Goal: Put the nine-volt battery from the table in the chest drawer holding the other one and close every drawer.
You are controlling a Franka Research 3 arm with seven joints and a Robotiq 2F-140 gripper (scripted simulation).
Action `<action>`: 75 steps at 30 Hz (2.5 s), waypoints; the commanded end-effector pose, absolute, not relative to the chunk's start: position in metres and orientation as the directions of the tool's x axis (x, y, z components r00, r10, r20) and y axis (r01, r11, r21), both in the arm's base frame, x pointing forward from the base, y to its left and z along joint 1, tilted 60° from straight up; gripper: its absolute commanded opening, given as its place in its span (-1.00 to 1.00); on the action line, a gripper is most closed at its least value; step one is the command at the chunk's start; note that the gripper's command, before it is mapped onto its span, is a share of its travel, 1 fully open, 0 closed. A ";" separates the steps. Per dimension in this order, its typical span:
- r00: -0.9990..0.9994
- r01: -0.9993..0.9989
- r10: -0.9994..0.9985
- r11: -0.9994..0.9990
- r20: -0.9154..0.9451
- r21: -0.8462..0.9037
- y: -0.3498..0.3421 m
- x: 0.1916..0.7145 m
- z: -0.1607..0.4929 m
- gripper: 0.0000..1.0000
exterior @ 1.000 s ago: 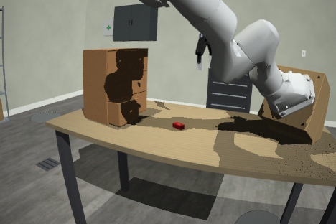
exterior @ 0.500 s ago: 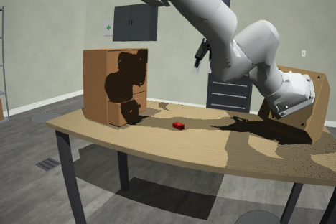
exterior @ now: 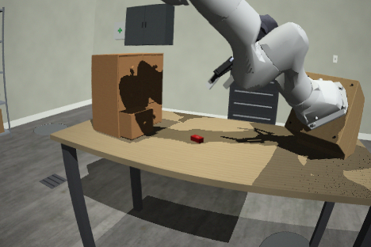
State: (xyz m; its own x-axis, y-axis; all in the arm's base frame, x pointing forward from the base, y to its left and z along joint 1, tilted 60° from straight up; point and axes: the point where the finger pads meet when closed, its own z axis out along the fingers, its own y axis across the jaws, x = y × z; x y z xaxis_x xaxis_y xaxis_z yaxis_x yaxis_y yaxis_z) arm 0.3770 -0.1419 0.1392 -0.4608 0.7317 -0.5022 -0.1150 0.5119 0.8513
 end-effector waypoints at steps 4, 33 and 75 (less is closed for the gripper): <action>-0.225 -0.203 0.727 0.617 -0.649 0.761 -0.141 0.402 0.145 1.00; 0.214 -0.203 0.786 0.617 -0.580 0.761 -0.124 0.444 0.142 1.00; 0.251 -0.202 0.783 0.617 -0.568 0.761 -0.122 0.448 0.142 -1.00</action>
State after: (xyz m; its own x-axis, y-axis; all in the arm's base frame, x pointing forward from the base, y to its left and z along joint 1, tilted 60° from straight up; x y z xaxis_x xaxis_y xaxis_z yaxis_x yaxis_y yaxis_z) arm 0.4473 -0.1214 0.1412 0.2451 0.7891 -0.5633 -0.2034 0.6099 0.7659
